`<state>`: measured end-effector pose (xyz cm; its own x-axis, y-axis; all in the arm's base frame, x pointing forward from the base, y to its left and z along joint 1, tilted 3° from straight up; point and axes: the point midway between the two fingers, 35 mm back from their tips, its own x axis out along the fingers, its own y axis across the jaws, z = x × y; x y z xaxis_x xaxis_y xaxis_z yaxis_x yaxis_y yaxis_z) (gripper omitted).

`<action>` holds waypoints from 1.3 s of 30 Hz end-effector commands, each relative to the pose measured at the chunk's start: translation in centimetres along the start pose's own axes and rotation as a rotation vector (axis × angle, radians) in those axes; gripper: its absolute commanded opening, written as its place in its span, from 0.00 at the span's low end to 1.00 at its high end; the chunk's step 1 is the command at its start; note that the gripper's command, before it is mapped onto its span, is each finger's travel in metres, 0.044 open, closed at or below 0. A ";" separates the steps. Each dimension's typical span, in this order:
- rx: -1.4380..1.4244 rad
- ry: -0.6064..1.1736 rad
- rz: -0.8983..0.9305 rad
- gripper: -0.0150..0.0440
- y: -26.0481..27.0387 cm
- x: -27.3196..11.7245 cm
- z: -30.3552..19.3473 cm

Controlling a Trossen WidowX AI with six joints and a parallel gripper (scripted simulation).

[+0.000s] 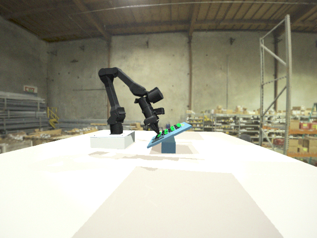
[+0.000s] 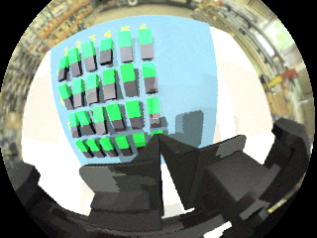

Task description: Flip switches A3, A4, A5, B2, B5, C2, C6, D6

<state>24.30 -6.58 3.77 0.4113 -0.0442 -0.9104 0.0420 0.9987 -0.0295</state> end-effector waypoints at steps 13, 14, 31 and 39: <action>0.005 0.010 -0.001 0.25 0.0 0.4 -0.3; 0.005 0.010 -0.001 0.25 0.0 0.4 -0.3; 0.005 0.010 -0.001 0.25 0.0 0.7 -0.3; 0.005 0.010 -0.001 0.25 0.0 0.8 -0.3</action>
<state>24.58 -6.60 3.38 0.4145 -0.0442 -0.9090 0.0415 0.9987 -0.0296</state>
